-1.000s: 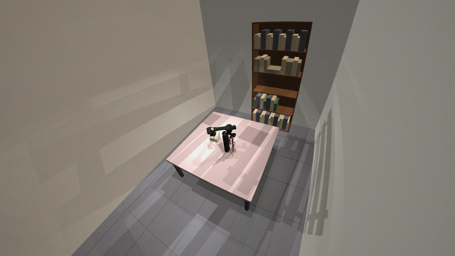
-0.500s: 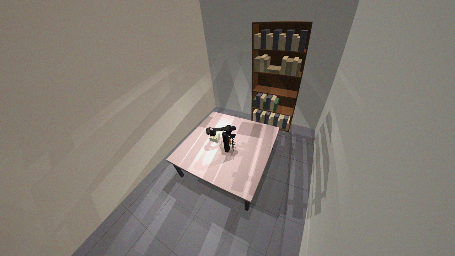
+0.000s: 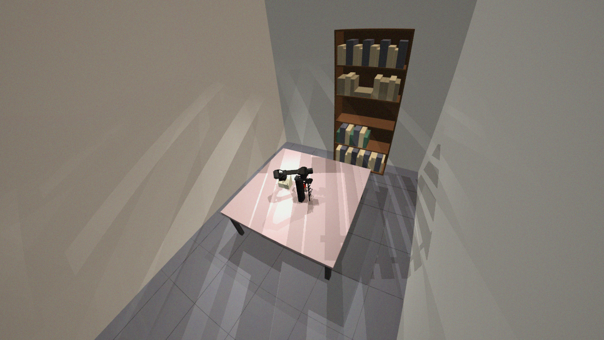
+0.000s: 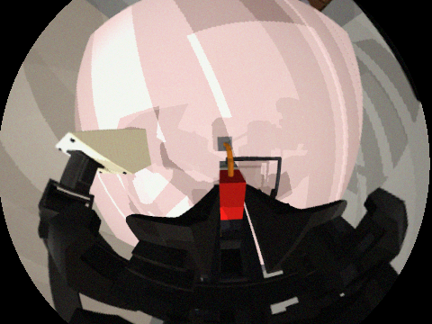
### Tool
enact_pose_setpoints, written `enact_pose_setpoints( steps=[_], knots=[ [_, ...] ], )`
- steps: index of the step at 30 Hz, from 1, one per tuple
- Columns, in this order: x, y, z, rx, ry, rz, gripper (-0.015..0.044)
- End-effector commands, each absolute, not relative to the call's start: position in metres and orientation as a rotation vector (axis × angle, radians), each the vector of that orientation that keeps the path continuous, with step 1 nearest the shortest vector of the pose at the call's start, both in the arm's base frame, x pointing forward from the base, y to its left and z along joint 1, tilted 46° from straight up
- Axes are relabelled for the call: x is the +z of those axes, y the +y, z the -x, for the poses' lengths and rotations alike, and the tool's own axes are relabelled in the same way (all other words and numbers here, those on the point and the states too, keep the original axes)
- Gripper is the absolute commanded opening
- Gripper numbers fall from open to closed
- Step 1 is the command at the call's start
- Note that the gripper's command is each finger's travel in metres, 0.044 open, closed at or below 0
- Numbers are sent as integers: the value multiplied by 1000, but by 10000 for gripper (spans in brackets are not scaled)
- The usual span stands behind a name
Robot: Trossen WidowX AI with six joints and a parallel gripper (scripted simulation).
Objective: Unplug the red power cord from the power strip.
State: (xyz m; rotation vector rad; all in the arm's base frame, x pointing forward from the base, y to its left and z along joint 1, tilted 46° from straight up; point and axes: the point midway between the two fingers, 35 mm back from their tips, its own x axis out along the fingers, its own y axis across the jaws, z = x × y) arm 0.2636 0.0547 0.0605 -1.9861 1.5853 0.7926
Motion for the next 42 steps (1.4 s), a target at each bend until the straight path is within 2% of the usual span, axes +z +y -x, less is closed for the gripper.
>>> enact_pose_setpoints(
  steps=[1,4,35,42],
  knots=[
    [61,55,-264,793,1584,1986,15],
    [61,55,-264,793,1584,1986,0],
    [29,91,-257,798,1579,1986,0],
    [33,80,-257,794,1581,1991,184]
  ],
)
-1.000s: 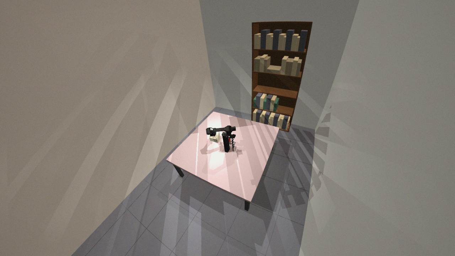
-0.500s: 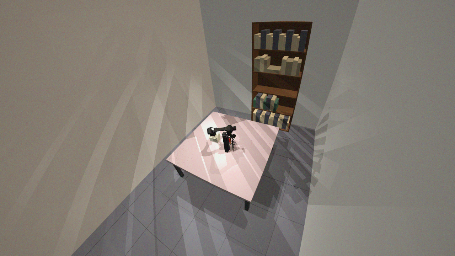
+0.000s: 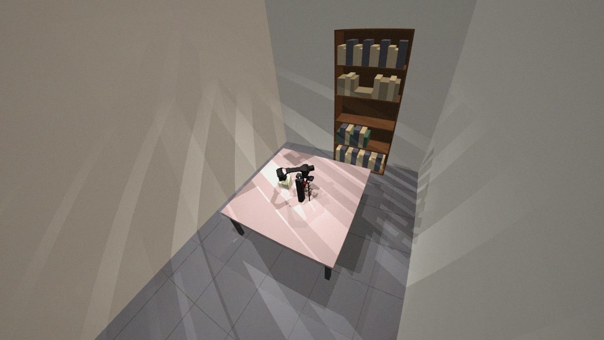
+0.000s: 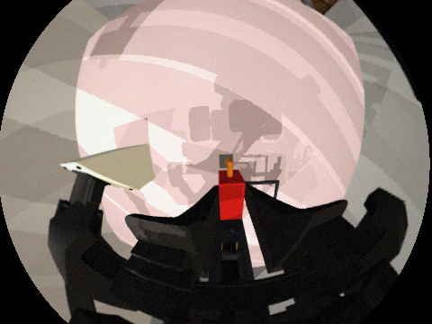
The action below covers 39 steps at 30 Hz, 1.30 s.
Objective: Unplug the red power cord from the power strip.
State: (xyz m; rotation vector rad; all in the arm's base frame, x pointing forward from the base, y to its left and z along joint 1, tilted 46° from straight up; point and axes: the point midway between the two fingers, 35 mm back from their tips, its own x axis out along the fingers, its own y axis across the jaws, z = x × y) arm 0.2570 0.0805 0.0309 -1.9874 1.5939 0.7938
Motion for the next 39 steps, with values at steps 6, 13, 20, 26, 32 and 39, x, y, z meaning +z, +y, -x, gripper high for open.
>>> enact_pose_setpoints(
  steps=[6,13,20,26,32,39],
  knots=[
    [33,80,-257,794,1581,1991,341],
    [9,115,-251,797,1578,1988,440],
    [-2,130,-246,796,1578,1988,440],
    [-2,130,-246,796,1578,1988,440],
    [-2,130,-246,796,1578,1988,440],
    [-2,130,-246,796,1578,1988,440]
  ],
)
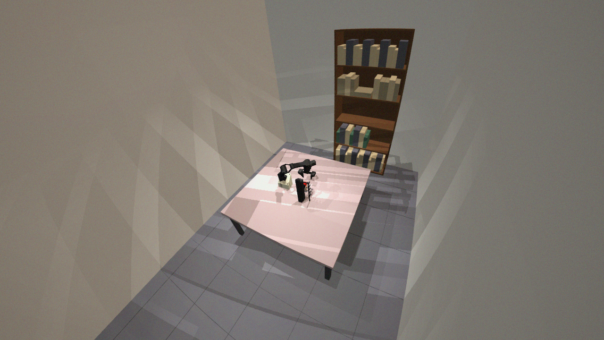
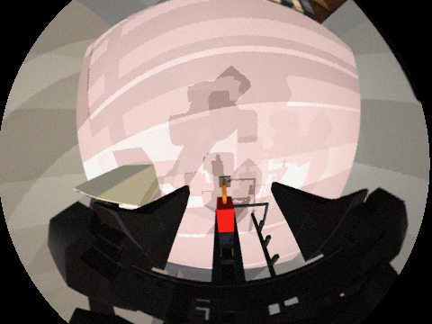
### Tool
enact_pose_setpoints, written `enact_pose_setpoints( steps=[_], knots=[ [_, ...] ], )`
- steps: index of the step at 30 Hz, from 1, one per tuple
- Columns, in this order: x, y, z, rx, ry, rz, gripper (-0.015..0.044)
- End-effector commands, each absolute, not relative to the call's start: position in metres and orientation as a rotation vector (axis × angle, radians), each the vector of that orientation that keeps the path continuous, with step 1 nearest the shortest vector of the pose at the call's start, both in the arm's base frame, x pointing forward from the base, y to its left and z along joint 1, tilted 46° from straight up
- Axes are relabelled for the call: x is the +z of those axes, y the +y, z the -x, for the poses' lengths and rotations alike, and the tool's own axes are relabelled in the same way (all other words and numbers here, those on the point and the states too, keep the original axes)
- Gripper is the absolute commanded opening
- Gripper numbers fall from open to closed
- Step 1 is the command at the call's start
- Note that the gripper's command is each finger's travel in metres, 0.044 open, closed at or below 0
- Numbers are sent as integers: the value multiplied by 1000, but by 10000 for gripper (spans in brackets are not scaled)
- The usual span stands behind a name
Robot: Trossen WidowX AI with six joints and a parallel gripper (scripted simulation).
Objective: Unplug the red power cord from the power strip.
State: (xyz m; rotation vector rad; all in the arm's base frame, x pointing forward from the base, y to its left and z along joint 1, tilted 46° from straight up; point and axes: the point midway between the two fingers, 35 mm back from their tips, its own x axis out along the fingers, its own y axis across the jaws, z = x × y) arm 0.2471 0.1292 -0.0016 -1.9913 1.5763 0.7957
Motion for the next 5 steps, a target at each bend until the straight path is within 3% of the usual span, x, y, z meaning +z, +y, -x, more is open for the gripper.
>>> enact_pose_setpoints(
  steps=[1,5],
  knots=[
    [-2,130,-246,796,1578,1988,440],
    [-2,130,-246,796,1578,1988,440]
  ],
)
